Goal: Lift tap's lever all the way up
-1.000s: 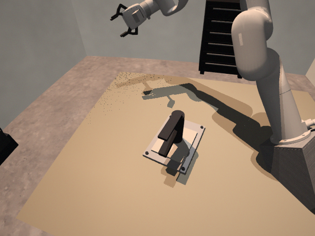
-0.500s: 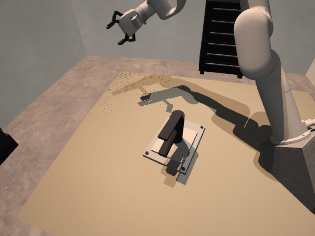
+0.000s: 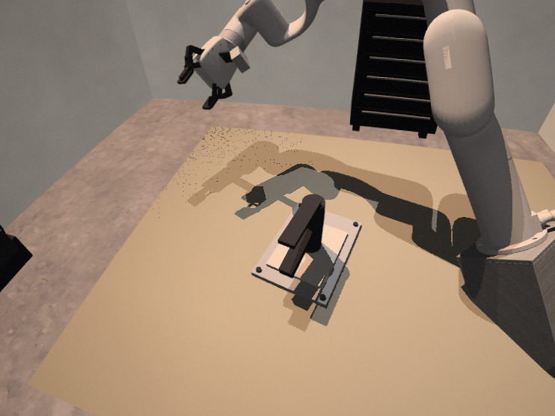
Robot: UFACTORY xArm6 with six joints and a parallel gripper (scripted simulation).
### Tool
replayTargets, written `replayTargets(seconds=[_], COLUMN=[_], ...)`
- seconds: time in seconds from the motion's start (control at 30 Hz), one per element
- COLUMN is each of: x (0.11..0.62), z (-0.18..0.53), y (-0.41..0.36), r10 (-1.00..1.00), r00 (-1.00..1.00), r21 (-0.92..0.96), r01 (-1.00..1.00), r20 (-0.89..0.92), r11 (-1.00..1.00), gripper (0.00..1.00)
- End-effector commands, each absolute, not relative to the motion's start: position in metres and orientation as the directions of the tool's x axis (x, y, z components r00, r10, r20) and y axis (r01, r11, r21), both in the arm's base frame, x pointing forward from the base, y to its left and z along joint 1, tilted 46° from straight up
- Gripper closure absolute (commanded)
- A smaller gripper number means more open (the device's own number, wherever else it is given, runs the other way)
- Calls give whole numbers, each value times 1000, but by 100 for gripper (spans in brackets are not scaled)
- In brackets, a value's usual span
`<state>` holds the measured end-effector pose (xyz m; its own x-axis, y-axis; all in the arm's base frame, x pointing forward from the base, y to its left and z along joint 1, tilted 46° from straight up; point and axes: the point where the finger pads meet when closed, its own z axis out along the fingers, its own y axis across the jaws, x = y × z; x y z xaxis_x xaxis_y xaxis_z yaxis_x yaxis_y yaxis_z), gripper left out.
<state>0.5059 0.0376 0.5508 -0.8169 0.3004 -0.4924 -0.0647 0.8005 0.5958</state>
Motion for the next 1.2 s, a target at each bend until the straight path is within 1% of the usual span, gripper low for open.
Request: replayTargets(seconds=[0.0,0.1,0.17,0.2,0.3,0.67,0.73,0.77,0.97,1.17], x=[499,492,492,484,478,435,435,421,397,372], z=[517,494,494,472,457,377,377,357,325,295], y=[64,80,80,95,105,150,150,159,171,180], r10=[213,149,149,84,37,-236,-236,-311,-437,-565], r00=[-864,-892,-892,-914,-926,-944,-944,-932,-893,-825], r21=[537,494,494,448,415,198,198,133,13,-121], r01=[-76,-92,-92,-114,-132,-283,-283,-337,-441,-560], r20=[-456,-427,-427,-397,-375,-231,-231,-187,-105,-10], r11=[840,865,865,887,900,938,938,932,897,820], gripper=[0,0,0,0,0,0,0,0,0,0])
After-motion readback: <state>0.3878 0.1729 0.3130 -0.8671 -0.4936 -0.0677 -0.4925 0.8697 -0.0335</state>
